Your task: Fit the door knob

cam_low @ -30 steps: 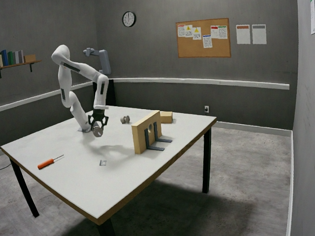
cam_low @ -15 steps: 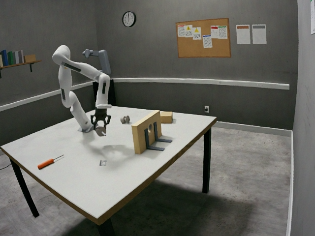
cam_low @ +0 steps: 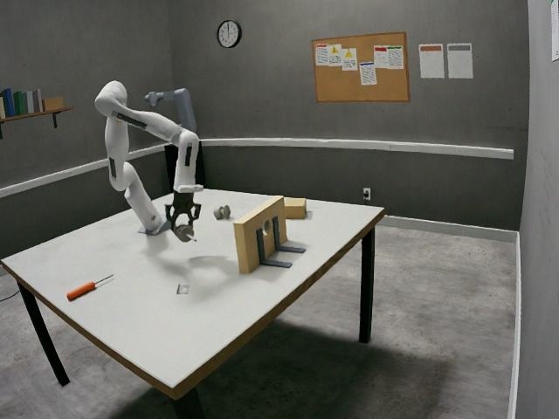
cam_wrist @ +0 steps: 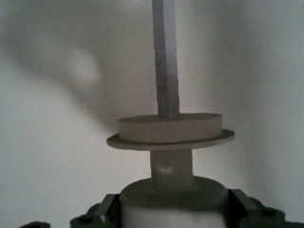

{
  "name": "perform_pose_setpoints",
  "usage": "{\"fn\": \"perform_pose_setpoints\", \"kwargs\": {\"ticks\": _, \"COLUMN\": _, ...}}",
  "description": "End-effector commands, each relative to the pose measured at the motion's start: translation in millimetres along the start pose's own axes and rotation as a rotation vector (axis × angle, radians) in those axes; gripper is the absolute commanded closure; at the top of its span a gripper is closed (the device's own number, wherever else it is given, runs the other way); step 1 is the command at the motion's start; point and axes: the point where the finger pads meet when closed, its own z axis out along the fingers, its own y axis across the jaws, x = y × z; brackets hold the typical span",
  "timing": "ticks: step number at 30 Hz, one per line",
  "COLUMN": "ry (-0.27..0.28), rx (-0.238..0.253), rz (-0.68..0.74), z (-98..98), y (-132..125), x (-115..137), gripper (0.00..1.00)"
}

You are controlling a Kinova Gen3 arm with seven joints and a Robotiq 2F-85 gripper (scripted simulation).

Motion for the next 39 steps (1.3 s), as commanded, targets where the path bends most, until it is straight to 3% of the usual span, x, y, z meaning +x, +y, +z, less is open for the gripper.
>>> {"fn": "perform_pose_setpoints", "kwargs": {"ticks": 1, "ry": 0.007, "rx": 0.007, "rz": -0.007, "z": -3.5, "y": -10, "x": 4, "gripper": 0.37}}
{"fn": "perform_pose_setpoints", "kwargs": {"ticks": 39, "ry": 0.012, "rx": 0.078, "rz": -0.22, "z": -14.3, "y": -54, "x": 21, "gripper": 0.37}}
